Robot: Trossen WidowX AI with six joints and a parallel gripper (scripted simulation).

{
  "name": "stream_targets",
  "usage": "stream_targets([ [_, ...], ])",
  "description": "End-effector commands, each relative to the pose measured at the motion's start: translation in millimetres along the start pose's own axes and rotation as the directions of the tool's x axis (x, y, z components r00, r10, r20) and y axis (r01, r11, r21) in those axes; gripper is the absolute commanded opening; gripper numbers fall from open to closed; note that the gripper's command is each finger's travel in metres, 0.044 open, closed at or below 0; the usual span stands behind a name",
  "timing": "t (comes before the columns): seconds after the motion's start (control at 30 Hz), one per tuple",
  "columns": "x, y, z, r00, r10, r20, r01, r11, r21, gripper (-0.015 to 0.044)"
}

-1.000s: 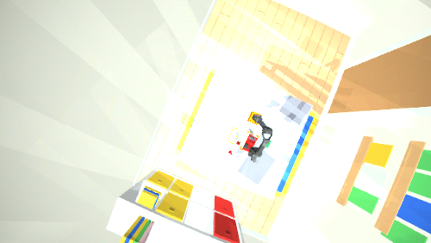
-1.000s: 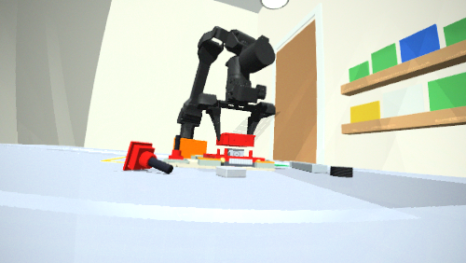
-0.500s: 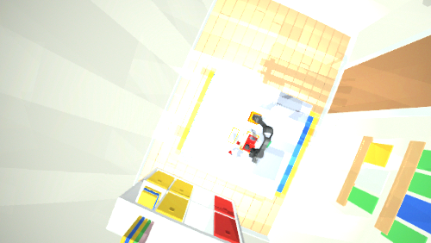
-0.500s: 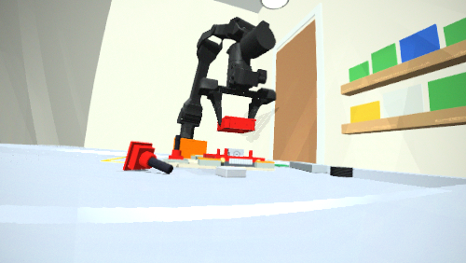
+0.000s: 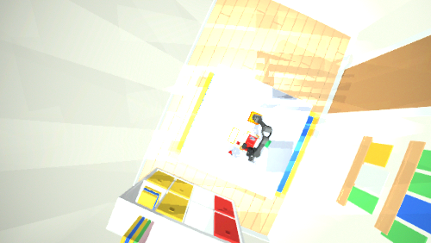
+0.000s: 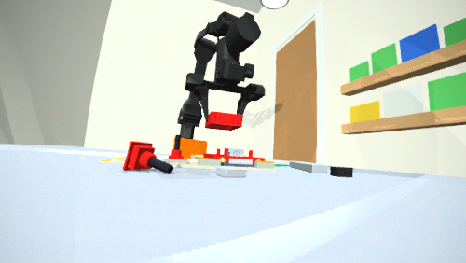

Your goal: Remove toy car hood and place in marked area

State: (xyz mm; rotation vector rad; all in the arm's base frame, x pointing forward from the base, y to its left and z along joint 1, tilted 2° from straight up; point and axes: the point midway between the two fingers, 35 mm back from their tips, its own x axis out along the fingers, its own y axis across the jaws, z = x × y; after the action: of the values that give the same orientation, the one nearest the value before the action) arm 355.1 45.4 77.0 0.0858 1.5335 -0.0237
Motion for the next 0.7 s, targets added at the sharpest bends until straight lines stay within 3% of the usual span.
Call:
stream_targets([
  [0.0, -1, -15, 0, 1.000, -0.004, 0.003, 0.004, 1.000, 0.003, 0.0000],
  [0.67, -4, -83, -4, 1.000, -0.013, 0.003, 0.013, 1.000, 0.004, 0.0000],
])
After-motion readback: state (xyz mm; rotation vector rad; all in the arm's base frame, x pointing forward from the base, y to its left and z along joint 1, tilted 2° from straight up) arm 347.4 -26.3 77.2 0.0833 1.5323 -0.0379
